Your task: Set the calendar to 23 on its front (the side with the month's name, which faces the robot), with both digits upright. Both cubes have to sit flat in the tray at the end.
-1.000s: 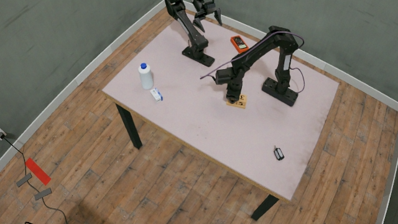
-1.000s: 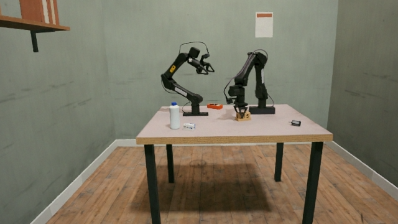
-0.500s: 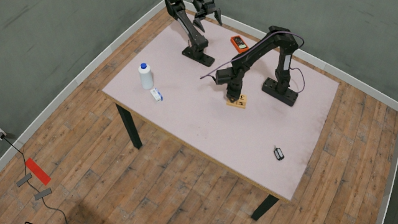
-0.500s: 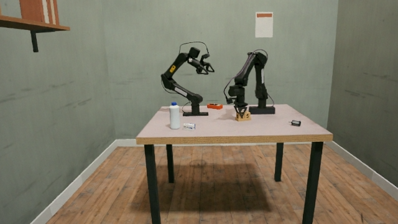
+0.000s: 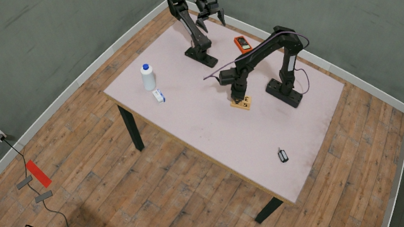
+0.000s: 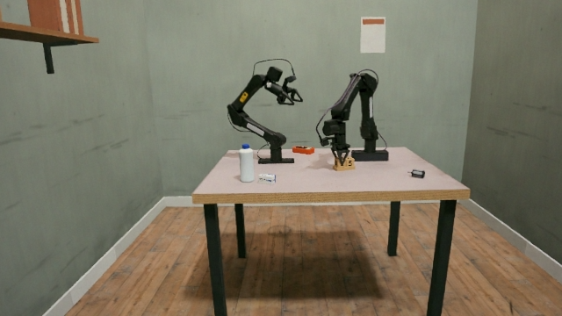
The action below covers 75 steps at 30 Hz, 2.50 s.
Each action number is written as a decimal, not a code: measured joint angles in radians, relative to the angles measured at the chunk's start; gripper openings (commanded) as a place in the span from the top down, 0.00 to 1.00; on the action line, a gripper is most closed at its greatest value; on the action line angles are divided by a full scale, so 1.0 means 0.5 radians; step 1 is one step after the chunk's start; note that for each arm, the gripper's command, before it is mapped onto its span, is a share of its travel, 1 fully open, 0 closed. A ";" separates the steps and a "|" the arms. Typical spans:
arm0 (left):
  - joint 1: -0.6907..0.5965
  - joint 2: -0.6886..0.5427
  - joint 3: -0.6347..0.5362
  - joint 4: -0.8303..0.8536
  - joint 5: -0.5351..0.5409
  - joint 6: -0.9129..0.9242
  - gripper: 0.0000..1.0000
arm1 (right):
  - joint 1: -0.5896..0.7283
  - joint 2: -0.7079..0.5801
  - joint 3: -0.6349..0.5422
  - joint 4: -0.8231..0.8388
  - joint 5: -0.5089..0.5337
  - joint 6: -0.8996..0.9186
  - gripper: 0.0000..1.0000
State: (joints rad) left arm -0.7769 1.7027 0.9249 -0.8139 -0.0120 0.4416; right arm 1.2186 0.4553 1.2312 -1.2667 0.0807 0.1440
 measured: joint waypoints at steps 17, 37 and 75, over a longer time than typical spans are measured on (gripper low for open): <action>0.000 -0.116 0.217 -0.320 0.000 -0.024 0.60 | 0.000 -0.039 -0.136 0.253 0.000 0.000 0.00; 0.033 0.085 0.438 -0.269 0.021 0.121 0.60 | -0.379 -0.410 -1.521 1.530 -0.036 -0.085 0.00; 0.847 0.487 0.603 -0.079 0.002 1.438 0.60 | -0.658 -0.504 -1.925 1.938 -0.279 -0.123 0.00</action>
State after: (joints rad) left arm -0.3534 1.9461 1.2263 -0.8532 -0.0113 1.1606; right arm 0.8894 0.2031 0.2687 -0.2977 -0.0589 0.0826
